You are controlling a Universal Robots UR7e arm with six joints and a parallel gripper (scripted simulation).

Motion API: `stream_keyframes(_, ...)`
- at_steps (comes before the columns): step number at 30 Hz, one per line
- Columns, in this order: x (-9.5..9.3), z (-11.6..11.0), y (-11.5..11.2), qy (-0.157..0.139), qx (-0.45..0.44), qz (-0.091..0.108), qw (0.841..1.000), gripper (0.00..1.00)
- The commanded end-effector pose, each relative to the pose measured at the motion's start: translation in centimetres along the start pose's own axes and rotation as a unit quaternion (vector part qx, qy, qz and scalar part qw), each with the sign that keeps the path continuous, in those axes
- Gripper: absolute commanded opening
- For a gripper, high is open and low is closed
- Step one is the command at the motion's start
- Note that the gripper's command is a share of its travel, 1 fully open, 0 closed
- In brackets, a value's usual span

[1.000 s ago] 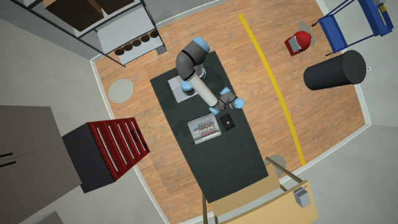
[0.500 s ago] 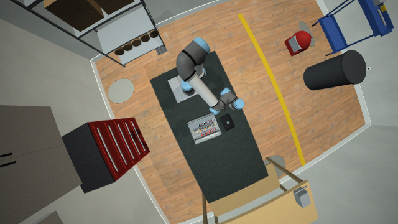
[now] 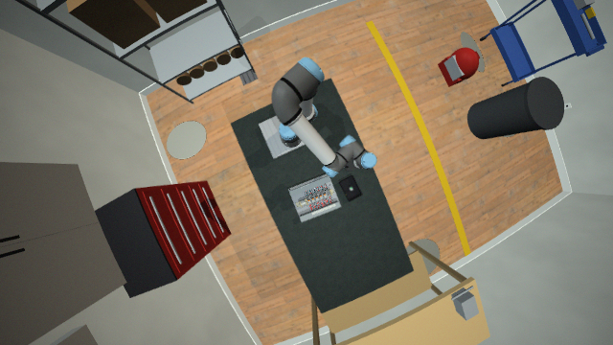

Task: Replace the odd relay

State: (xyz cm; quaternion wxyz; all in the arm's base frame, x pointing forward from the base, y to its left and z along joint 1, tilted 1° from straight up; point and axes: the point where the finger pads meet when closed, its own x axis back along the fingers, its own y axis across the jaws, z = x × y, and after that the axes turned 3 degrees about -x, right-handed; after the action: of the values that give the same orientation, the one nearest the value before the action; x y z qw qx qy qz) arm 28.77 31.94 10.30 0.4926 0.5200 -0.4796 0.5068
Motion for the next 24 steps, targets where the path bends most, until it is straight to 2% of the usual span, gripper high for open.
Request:
stream_keyframes(1, 0.12, -0.01, -0.40, -0.001, -0.001, 0.002, 1.000, 1.00)
stream_keyframes(24, 0.05, -0.01, -0.18, -0.001, 0.000, 0.001, 1.000, 1.00)
